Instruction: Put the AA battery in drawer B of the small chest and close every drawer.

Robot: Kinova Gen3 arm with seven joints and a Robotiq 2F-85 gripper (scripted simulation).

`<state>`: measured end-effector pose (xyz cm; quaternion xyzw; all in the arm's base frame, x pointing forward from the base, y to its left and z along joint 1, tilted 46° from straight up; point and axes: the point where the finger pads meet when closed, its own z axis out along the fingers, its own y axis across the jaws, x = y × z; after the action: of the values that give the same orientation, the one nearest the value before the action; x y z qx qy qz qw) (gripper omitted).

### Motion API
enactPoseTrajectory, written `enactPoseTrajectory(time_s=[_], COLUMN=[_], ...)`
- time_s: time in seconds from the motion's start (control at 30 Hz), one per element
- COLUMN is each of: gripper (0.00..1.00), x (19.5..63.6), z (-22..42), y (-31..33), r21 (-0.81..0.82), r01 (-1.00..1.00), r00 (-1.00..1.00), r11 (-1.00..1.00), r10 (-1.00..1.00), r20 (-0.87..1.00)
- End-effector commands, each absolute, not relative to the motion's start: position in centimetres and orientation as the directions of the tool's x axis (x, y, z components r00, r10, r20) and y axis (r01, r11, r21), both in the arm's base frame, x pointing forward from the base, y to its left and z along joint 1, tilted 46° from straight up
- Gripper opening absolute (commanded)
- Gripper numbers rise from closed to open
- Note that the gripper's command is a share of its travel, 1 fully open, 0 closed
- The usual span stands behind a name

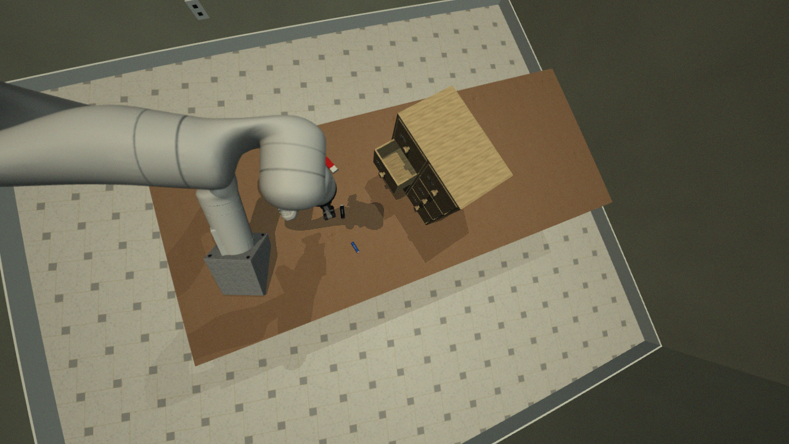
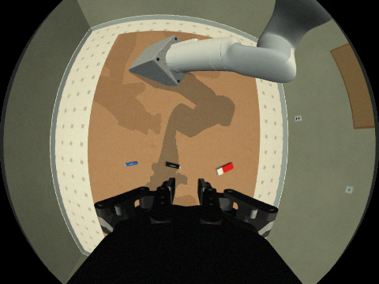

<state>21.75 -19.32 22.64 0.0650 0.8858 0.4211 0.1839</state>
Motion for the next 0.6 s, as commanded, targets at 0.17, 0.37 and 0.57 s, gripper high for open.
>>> enactPoseTrajectory(time_s=[0.17,0.37,0.57], gripper=[0.33,0.33,0.33], x=[21.15,20.88,20.69], z=[22.87,22.96,23.02], y=[-19.60,-19.72,-19.81], r21=[0.714,0.664,0.628], r01=[-0.076,-0.116,-0.142], r00=[-0.919,-0.913,-0.907], r11=[0.696,0.739,0.765], r10=[0.230,0.185,0.153], r20=[-0.322,-0.364,-0.392])
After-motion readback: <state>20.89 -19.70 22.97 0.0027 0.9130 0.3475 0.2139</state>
